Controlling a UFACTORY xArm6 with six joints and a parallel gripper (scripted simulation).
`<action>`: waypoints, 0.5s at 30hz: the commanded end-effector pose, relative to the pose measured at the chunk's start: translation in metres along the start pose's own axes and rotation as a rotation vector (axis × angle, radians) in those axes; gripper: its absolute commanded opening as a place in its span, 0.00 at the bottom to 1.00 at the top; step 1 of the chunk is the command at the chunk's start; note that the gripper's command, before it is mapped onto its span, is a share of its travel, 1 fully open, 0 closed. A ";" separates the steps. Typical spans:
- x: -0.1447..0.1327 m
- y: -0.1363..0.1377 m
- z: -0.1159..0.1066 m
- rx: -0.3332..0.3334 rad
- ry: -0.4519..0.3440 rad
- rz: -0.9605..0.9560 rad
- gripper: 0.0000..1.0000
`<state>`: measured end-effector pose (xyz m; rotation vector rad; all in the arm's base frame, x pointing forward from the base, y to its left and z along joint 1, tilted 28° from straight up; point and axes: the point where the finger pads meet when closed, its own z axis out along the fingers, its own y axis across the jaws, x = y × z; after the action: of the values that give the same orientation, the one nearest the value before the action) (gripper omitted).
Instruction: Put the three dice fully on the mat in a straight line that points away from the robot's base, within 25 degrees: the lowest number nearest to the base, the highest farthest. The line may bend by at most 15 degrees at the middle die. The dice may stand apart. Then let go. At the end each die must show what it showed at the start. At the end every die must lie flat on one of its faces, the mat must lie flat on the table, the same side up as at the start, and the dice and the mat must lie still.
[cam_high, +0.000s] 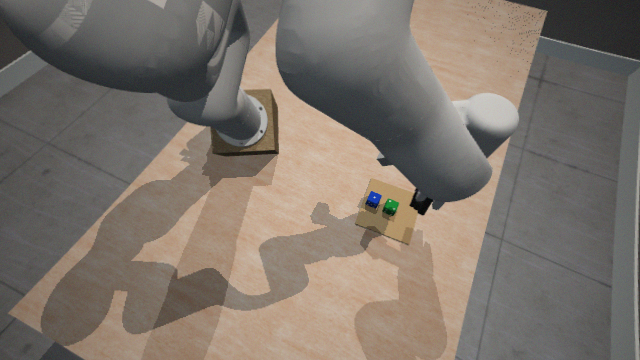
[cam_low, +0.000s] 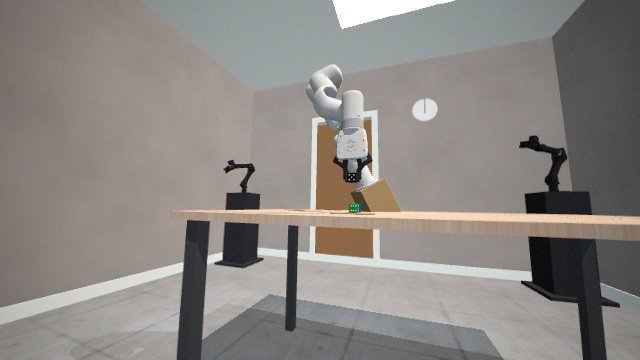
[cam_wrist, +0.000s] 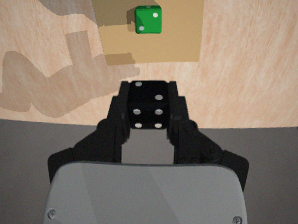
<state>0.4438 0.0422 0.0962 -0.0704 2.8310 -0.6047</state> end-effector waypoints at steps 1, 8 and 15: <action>-0.002 0.000 -0.001 -0.001 -0.003 0.001 0.27; -0.002 0.000 0.013 -0.001 -0.003 0.001 0.27; -0.002 0.000 0.035 -0.001 -0.003 0.001 0.27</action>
<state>0.4504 0.0327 0.0755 -0.0701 2.8304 -0.6026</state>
